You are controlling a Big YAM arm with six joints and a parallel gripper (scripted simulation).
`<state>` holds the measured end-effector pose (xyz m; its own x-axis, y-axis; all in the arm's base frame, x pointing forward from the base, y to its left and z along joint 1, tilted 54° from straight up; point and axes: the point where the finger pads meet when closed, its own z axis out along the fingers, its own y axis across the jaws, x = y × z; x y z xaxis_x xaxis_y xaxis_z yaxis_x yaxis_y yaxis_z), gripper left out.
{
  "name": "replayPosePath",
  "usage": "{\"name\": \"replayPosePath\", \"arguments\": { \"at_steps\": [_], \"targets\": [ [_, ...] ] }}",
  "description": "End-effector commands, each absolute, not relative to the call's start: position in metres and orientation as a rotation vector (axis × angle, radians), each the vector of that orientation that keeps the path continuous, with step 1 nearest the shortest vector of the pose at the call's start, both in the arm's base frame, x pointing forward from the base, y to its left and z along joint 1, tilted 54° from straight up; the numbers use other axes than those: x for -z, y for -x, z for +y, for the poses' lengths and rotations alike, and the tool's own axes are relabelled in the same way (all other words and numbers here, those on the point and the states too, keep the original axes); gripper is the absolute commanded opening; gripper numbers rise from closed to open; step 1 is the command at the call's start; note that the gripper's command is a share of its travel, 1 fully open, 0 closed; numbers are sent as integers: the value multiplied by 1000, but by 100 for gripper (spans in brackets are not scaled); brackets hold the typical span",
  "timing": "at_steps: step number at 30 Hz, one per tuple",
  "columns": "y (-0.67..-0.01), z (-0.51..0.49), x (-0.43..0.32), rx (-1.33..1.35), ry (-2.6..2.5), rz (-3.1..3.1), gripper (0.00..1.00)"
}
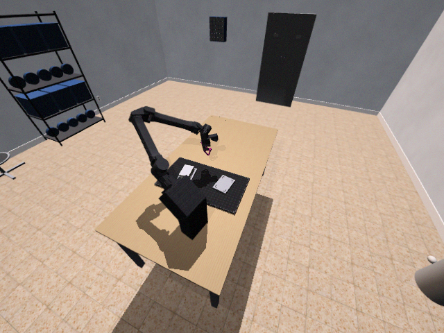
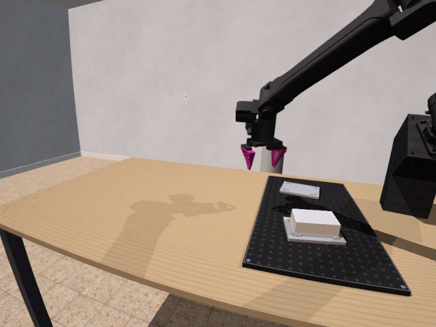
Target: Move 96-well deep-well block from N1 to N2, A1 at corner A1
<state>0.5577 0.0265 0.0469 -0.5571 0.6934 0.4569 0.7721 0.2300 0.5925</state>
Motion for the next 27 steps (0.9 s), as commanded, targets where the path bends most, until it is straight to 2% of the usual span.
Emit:
{"name": "replayPosePath", "arguments": {
  "at_steps": [1,27],
  "targets": [
    [-552,46,-59,1296,1266,-2532,100],
    [-475,123,-75,1429,543,-2947,100]
  ]
}}
